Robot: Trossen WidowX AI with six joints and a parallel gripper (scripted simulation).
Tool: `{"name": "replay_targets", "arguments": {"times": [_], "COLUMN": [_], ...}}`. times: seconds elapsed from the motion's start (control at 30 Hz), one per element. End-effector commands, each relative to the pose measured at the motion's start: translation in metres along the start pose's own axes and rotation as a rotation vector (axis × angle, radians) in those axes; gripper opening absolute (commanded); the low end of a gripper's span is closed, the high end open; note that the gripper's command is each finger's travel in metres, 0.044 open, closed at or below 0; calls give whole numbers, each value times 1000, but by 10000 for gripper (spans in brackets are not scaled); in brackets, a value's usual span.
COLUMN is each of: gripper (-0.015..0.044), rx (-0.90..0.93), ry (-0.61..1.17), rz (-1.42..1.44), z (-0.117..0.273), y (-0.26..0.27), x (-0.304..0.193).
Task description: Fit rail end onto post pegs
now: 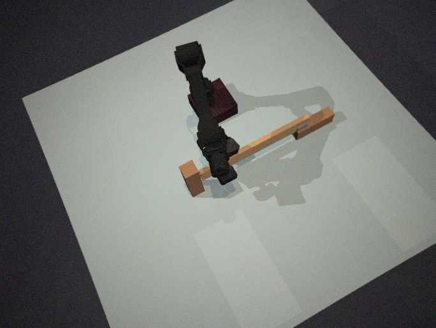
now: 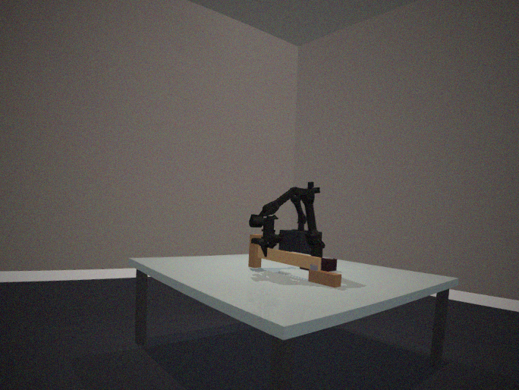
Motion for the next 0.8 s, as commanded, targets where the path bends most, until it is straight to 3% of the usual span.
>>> {"name": "replay_targets", "arguments": {"times": [0.0,0.73,0.77], "gripper": [0,0,26], "rx": [-2,-2,1], "ry": [5,5,1], "rz": [3,3,1], "z": [1,2,0], "y": [-1,0,1], "x": [-2,-9,-7]}}
Point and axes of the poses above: the point midway between the two fingers, 35 mm back from their tips, its own z axis back along the fingers, its own y axis across the jaws, x = y × z, the point moved 8 cm from there along z, back along the fingers, and after that the axes turned 8 degrees about z, right-handed, at the moved point
